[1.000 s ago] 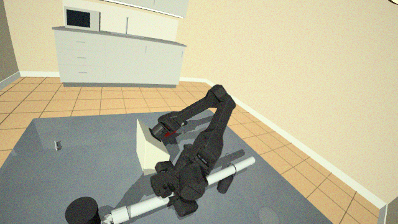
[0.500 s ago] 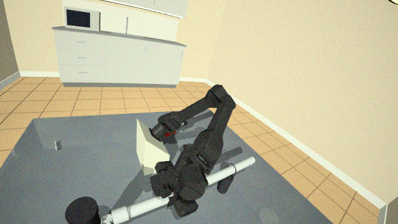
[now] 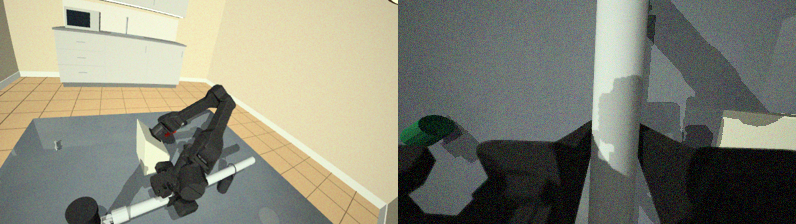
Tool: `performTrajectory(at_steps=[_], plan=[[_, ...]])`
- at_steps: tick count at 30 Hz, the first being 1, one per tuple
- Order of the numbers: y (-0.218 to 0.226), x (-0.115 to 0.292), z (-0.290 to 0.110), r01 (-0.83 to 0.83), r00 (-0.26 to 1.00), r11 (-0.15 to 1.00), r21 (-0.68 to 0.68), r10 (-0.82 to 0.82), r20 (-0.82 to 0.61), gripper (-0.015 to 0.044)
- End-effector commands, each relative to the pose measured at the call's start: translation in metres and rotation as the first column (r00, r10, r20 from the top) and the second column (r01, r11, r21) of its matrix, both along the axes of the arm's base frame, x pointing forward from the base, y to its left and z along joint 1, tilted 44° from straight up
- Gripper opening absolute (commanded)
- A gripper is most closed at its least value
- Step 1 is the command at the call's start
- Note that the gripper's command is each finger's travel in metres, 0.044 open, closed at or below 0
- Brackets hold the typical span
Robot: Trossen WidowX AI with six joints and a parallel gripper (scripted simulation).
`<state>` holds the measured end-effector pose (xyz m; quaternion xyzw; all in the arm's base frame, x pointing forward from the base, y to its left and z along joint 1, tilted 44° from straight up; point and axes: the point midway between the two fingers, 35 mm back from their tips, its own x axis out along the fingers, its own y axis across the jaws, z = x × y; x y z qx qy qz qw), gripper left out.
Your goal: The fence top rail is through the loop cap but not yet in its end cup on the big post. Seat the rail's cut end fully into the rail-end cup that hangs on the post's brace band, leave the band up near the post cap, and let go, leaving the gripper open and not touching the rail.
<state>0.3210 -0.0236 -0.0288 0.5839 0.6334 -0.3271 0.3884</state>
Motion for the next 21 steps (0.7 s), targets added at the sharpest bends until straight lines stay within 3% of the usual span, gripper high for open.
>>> performTrajectory(at_steps=[1, 21], plan=[[-0.0061, 0.0027, 0.0005, 0.005, 1.000, 1.000, -0.012, -0.005, 0.012, 0.0000], [-0.0019, 0.0010, 0.0005, -0.002, 1.000, 1.000, -0.005, 0.002, 0.002, 0.0000]])
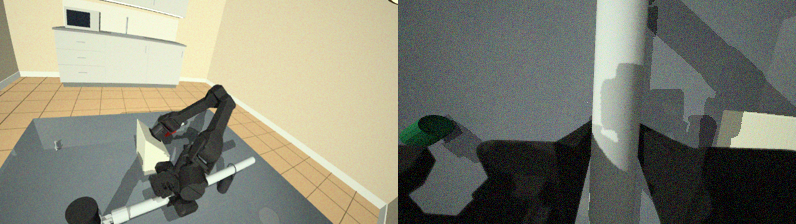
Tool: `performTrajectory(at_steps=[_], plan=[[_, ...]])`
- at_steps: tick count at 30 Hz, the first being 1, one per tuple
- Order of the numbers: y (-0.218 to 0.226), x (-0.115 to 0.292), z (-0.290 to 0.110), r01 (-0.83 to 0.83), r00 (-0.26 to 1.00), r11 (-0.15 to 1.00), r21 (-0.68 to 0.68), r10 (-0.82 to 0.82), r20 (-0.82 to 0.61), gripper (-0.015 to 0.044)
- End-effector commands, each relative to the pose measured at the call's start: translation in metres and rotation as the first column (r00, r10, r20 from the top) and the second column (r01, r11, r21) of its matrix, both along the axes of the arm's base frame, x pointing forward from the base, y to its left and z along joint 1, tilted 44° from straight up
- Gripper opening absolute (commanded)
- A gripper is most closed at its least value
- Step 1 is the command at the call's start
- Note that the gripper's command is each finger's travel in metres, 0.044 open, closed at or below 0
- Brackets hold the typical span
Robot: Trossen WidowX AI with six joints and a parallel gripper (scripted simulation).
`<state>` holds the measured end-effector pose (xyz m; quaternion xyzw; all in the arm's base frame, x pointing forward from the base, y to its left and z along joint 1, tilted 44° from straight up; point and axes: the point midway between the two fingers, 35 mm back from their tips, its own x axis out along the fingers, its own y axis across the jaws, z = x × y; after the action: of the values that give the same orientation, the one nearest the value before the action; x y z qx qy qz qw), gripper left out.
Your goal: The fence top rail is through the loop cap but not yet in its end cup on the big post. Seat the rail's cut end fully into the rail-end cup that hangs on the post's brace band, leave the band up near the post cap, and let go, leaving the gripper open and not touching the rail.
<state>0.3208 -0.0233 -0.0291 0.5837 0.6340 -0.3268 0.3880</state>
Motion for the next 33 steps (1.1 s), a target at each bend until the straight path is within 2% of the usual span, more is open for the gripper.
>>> performTrajectory(at_steps=[1, 33], plan=[[-0.0024, 0.0012, 0.0008, -0.001, 1.000, 1.000, -0.007, 0.001, 0.003, 0.0000], [-0.0096, 0.0042, 0.0006, -0.002, 1.000, 1.000, -0.011, 0.002, 0.005, 0.0000]])
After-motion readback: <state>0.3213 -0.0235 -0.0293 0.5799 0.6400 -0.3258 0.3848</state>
